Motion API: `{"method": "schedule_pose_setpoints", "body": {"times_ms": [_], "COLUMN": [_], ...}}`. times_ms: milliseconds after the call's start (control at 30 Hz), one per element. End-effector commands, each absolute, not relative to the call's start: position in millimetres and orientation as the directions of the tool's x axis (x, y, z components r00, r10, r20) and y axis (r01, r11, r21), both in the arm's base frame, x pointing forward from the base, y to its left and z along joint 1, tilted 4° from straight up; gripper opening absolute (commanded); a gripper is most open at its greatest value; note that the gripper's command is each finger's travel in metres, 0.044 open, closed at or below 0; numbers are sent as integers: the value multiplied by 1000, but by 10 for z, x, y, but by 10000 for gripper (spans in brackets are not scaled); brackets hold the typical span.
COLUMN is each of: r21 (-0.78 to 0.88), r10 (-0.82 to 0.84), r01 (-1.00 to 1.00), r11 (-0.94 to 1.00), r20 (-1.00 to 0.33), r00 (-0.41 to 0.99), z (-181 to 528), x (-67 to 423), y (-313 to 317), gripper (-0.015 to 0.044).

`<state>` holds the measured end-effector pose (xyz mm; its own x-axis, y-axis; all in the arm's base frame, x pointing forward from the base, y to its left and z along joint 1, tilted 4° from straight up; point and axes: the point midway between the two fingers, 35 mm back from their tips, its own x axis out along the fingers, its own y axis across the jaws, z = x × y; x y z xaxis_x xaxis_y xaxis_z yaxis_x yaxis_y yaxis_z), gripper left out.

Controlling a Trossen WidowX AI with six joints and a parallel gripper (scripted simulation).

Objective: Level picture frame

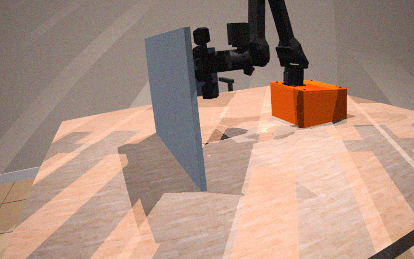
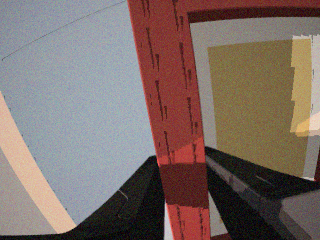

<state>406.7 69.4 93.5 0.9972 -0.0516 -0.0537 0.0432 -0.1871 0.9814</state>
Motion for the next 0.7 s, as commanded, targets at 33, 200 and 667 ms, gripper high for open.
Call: {"method": "schedule_pose_setpoints", "body": {"times_ms": [33,200,667], "r21": [982,982,982], "r10": [-51,-51,-51], "r01": [40,40,40], "r11": [-183,-183,-183], "r20": [-50,-50,-50], "r00": [997,997,997], "z": [962,978,1018], "x": [4069,4070,4072], "y": [689,686,678], "gripper": [0,0,0]}}
